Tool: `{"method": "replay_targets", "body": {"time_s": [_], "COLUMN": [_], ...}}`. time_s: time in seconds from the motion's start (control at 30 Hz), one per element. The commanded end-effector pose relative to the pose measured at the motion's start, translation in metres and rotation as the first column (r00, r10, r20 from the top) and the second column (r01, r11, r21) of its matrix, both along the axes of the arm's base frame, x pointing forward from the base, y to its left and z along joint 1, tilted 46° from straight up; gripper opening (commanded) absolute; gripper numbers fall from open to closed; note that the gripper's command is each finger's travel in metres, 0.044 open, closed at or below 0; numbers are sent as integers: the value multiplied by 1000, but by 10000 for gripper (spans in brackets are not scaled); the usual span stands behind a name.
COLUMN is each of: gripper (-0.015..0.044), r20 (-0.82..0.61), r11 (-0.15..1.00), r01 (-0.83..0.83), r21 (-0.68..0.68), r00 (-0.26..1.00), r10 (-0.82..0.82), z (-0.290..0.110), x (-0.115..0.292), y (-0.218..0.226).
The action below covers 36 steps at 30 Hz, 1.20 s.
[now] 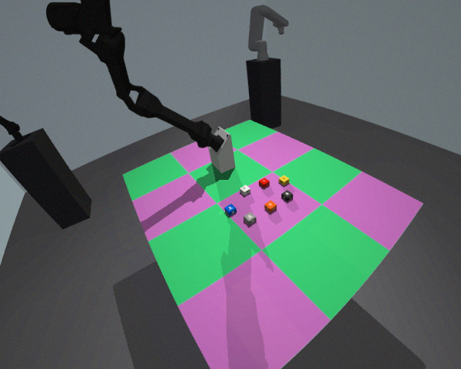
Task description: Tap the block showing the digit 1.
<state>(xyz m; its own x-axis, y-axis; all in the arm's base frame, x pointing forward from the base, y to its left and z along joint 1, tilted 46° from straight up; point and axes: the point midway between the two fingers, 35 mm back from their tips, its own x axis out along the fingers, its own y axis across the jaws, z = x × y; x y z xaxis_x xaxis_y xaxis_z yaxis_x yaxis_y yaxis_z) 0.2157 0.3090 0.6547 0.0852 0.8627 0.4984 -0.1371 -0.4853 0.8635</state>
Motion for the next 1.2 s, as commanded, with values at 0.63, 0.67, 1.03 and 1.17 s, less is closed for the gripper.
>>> {"method": "replay_targets", "body": {"time_s": [0.63, 0.67, 1.03, 1.17], "gripper": [400, 400, 400, 400], "r20": [342, 384, 225, -11], "r11": [5, -87, -902, -967], "r01": [492, 457, -25, -40], "r21": [-870, -885, -430, -252], "r00": [611, 612, 965, 999], "r10": [-714, -691, -135, -39], "z": [-364, -385, -545, -554], "x": [214, 213, 102, 67], "y": [-104, -119, -312, -347]}}
